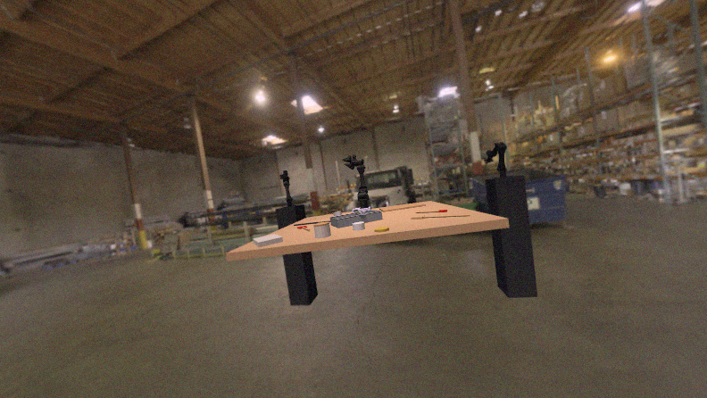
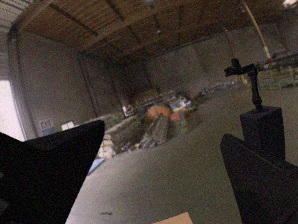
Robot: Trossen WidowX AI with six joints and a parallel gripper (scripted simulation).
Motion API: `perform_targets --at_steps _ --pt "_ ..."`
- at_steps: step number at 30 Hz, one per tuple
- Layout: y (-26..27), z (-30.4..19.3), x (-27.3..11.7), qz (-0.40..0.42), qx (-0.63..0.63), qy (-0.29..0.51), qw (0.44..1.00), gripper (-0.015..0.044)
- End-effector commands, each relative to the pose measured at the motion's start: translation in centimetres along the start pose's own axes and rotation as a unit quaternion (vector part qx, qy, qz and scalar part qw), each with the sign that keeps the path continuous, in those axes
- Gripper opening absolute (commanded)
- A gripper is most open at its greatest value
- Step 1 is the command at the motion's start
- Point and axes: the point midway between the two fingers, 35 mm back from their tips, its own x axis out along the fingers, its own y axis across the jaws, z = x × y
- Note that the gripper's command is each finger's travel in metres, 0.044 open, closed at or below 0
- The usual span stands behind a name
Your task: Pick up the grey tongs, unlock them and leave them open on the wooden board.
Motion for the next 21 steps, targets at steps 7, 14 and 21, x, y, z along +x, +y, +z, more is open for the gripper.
perform_targets --at_steps 7,14,21 --pt "2.6 1.2 0.3 0.009 -0.016 -0.024 1.0 0.026" --pt "6.5 3.2 0.2 0.023 -0.055 -0.063 0.996 0.026" --pt "9.6 4.3 0.0 0.038 -0.076 -0.083 0.993 0.026"
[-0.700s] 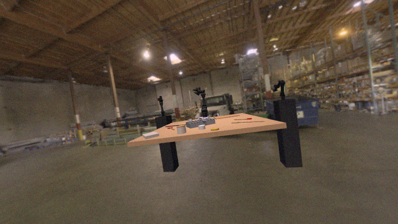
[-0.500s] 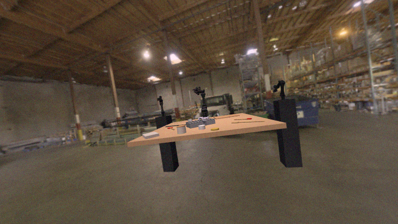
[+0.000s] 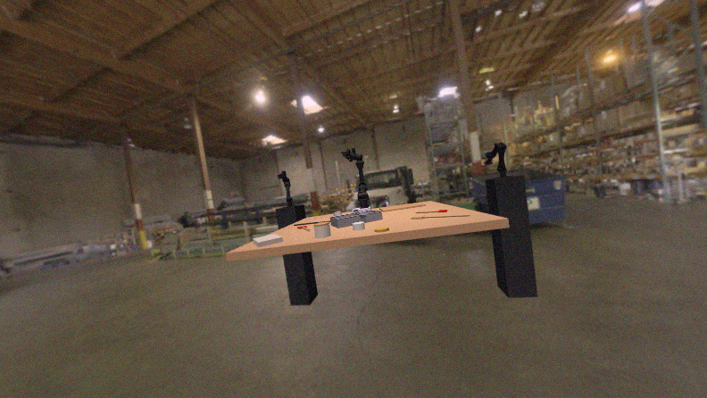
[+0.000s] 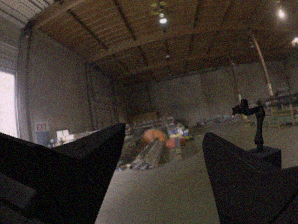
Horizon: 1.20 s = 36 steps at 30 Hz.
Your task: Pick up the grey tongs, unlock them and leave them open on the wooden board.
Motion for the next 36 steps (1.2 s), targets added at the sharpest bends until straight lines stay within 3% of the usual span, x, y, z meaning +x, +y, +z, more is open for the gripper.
perform_targets --at_steps 1,7,24,36 --pt "2.3 0.8 0.3 0.016 -0.017 -0.014 1.0 0.026" --pt "4.3 1.8 0.4 0.026 -0.018 -0.032 0.999 0.026" --pt "18.1 5.4 -0.2 0.133 -0.1 -0.116 0.979 0.026" --pt "27.3 5.3 -2.4 0.215 -0.143 -0.147 0.955 0.026"
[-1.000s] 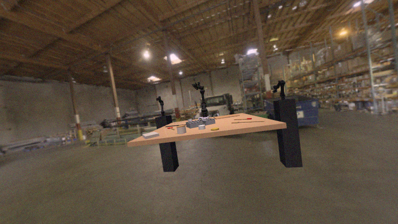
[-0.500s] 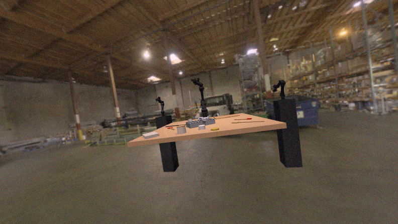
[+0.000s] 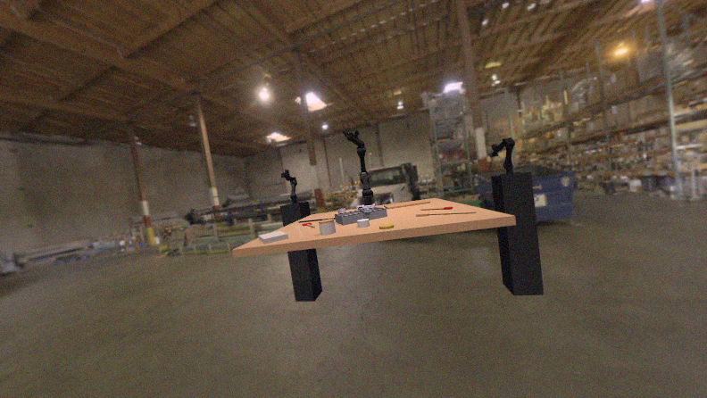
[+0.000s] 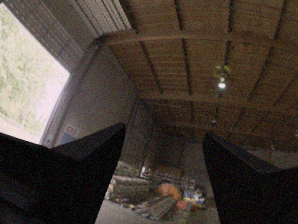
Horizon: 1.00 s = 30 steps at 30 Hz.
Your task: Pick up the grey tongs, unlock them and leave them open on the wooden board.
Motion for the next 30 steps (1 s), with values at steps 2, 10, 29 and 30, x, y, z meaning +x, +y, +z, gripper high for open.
perform_targets --at_steps 2,10,29,30 --pt "3.9 0.8 0.5 0.037 -0.01 -0.011 0.999 0.026" --pt "8.8 1.5 0.9 0.086 -0.022 -0.022 0.996 0.026" --pt "33.1 0.5 -2.3 0.33 -0.086 -0.019 0.94 0.026" --pt "34.6 0.0 -2.9 0.349 -0.091 -0.012 0.933 0.026"
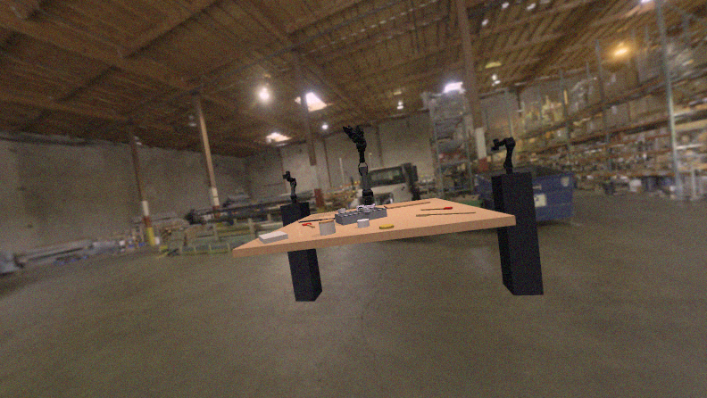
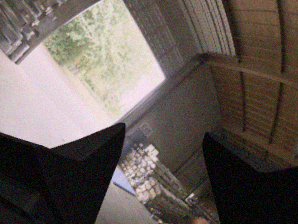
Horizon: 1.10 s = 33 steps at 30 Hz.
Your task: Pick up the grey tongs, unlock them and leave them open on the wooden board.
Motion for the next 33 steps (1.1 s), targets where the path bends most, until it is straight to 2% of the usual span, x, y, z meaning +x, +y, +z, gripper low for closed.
perform_targets --at_steps 1,8,15,24,33 --pt "5.7 -0.5 1.5 0.067 -0.001 0.015 0.998 0.026" --pt "17.7 -3.2 2.6 0.205 -0.015 0.078 0.975 0.026" --pt "29.0 -7.8 0.5 0.332 -0.032 0.177 0.926 0.026" --pt "40.1 -16.2 -6.8 0.448 -0.081 0.346 0.82 0.026" --pt "44.3 -24.2 -15.8 0.478 -0.16 0.514 0.694 0.026"
